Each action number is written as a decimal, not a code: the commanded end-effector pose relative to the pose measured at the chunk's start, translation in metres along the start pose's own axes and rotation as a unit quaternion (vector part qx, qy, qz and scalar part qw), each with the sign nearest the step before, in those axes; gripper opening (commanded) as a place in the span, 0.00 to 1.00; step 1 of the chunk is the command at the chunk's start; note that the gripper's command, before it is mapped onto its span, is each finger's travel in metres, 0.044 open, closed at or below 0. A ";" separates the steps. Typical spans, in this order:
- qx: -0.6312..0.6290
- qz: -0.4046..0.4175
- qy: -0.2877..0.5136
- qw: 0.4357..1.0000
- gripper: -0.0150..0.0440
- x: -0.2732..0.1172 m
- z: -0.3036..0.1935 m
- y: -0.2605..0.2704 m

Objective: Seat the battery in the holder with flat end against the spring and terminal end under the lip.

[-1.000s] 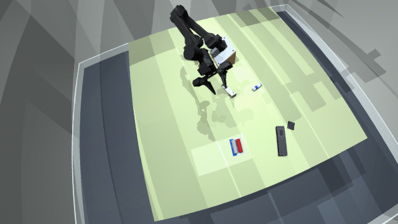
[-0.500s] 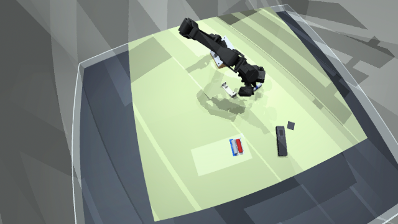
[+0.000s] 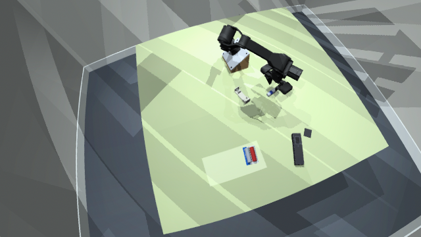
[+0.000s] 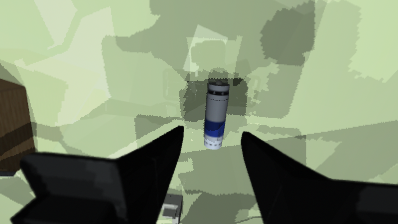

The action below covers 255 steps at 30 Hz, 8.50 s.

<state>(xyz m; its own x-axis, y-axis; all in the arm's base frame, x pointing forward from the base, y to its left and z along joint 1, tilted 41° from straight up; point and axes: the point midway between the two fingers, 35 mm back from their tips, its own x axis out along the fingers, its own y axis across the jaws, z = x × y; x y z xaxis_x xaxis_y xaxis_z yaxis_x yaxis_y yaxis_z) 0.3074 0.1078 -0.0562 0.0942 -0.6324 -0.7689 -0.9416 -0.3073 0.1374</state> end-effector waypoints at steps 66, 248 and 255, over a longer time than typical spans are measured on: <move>0.126 -0.004 0.005 0.992 0.37 -0.010 -0.031 0.004; 0.704 -0.040 -0.097 0.702 0.37 0.038 -0.156 0.092; 0.706 -0.025 -0.083 0.703 0.37 0.039 -0.156 0.091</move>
<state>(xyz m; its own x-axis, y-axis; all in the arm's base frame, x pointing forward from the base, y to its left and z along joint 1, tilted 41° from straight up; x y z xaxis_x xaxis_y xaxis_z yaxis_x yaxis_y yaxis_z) 0.2787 -0.0540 0.0259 0.2422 -0.5058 -0.8280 -0.3300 0.7595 -0.5605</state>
